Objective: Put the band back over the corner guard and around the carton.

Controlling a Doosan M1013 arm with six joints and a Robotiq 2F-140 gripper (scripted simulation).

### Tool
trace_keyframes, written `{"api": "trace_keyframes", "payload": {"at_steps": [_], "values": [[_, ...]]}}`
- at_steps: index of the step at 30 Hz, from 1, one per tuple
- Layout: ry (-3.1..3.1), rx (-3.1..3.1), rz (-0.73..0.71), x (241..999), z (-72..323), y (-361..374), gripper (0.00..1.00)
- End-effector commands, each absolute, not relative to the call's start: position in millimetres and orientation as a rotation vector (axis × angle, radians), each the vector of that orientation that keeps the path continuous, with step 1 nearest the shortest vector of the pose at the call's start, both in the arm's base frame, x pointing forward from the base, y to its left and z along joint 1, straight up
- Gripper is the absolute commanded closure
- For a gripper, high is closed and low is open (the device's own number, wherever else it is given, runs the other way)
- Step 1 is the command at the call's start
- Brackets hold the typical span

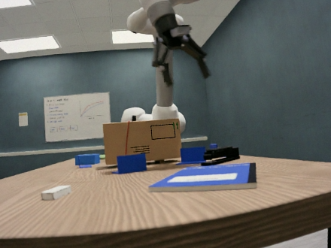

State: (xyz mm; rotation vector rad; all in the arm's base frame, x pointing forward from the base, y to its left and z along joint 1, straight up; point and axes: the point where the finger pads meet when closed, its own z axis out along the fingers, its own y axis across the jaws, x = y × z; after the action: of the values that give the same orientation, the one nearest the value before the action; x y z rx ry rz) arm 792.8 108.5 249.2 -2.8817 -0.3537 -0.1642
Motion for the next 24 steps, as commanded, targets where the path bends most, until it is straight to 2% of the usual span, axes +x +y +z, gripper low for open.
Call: {"api": "trace_keyframes", "payload": {"at_steps": [1,4,8,13,24], "values": [[-0.168,-3.033,-0.044,740.3,274.7,69.4,0.00],[-0.029,-3.123,-0.001,707.2,293.9,41.1,0.00],[-0.027,-3.146,-0.005,668.4,275.0,-7.2,0.00],[-0.047,-3.145,-0.004,633.0,225.2,-54.8,0.00],[-0.041,-3.141,-0.004,632.4,222.3,-55.0,0.00]]}}
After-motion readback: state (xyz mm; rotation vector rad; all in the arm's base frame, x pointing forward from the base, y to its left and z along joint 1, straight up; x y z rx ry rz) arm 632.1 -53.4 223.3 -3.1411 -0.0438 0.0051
